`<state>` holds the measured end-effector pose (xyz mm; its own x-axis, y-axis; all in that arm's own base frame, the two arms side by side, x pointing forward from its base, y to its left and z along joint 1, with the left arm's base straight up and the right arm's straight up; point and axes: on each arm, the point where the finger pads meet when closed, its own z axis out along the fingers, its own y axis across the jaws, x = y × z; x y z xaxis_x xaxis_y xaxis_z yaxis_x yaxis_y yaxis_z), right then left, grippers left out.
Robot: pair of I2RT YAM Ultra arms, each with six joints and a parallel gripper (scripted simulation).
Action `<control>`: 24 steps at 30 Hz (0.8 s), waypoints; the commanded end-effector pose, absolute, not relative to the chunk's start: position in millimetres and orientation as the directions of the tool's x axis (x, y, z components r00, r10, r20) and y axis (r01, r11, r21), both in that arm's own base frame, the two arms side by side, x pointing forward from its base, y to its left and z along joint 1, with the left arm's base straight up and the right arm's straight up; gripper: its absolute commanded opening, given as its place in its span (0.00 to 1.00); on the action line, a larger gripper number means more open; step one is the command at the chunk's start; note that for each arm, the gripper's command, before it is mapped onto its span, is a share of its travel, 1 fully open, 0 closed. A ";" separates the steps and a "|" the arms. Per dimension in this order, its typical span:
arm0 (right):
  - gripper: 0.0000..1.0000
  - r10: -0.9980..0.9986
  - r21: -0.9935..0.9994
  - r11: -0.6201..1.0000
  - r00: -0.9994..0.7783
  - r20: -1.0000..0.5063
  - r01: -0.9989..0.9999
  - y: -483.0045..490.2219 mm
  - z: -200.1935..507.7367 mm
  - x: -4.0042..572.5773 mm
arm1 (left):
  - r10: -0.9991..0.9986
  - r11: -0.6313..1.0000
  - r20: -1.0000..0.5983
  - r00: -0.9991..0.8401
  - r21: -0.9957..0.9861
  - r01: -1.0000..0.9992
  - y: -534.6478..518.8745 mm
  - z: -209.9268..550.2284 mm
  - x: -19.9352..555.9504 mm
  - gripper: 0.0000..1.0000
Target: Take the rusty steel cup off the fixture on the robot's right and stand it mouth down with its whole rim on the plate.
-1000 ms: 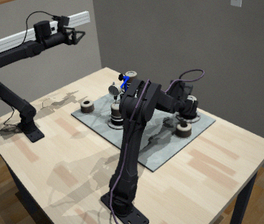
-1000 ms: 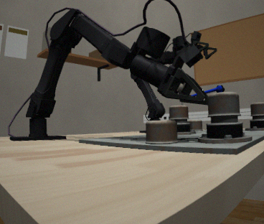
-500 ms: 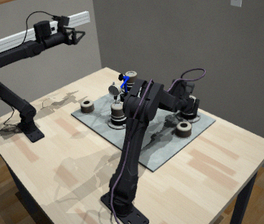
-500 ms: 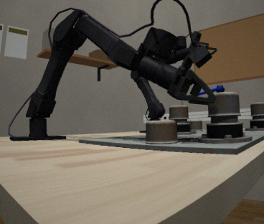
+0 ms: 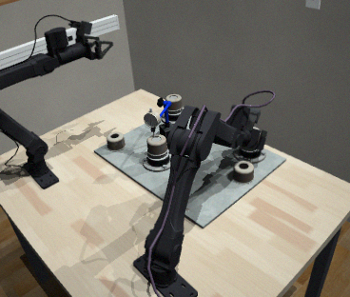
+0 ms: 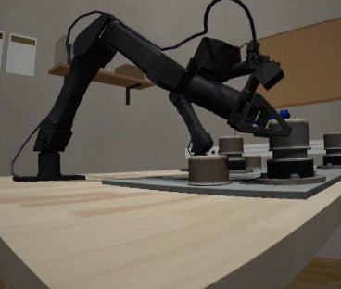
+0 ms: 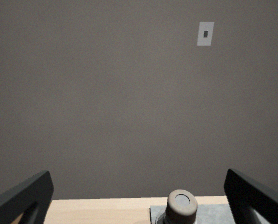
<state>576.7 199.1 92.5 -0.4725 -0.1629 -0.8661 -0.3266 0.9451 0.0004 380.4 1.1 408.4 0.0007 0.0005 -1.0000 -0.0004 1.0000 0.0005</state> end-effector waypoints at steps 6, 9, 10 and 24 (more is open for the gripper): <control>0.78 -0.144 -0.009 0.942 -0.379 -0.914 -0.336 210.5 145.6 587.7 | 0.000 1.000 -0.999 0.042 0.000 0.015 -2.4 430.9 374.6 1.00; 0.78 -0.144 -0.009 0.942 -0.378 -0.915 -0.336 210.7 145.6 588.5 | 0.000 1.000 -0.999 0.042 0.000 0.015 -2.4 430.9 374.6 1.00; 0.78 -0.142 -0.006 0.943 -0.386 -0.911 -0.332 207.6 140.6 589.1 | 0.000 1.000 -0.999 0.042 0.000 0.015 -2.4 430.9 374.6 1.00; 0.78 -0.145 -0.008 0.941 -0.381 -0.913 -0.339 211.6 143.0 588.8 | 0.000 1.000 -0.999 0.042 0.000 0.015 -2.4 430.9 374.6 1.00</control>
<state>580.4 202.4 101.2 -0.4557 -0.1595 -0.8757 -0.3281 0.9446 -0.0013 380.4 1.1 408.4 0.0007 0.0005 -1.0000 -0.0004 1.0000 0.0005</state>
